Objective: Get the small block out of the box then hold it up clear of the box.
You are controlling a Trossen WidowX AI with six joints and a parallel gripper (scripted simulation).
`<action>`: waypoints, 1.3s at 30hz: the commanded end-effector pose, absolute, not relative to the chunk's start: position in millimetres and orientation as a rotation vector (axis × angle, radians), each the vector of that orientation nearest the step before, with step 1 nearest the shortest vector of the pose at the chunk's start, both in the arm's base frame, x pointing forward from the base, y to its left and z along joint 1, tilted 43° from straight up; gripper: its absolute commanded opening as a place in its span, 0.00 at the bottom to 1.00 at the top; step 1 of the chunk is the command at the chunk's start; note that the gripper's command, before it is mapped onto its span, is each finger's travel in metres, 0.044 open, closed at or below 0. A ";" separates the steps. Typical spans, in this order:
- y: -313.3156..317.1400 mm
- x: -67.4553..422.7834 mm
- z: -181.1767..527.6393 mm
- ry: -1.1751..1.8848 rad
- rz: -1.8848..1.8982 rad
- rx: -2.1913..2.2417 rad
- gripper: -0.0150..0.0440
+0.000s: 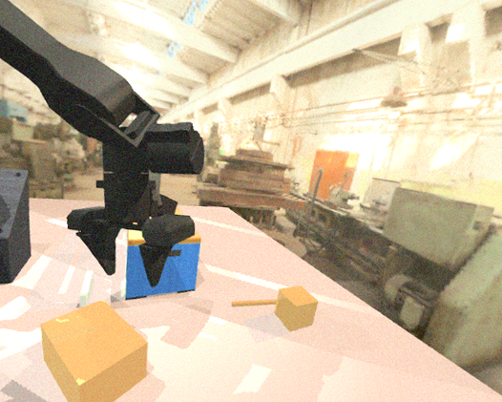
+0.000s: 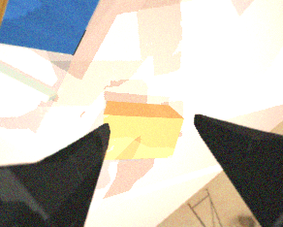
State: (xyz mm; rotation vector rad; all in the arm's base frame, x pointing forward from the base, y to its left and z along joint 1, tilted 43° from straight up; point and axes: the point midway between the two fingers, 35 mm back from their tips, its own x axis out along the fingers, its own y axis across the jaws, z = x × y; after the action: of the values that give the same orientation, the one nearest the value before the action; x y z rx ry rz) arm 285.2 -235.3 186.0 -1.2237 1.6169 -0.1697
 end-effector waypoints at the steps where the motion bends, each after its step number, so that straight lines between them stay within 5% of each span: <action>1: -188.2 331.6 181.5 1.508 -0.133 -1.222 0.93; 13: -62.8 371.4 92.3 1.624 0.161 -1.373 0.93; 25: 61.8 315.6 -26.9 1.949 0.428 -1.848 0.93; 39: 62.3 310.5 -39.7 1.963 0.432 -1.888 0.93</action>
State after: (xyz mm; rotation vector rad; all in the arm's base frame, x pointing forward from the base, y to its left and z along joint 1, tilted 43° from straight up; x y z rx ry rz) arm 311.0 64.6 -34.7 -1.8811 1.9616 0.4370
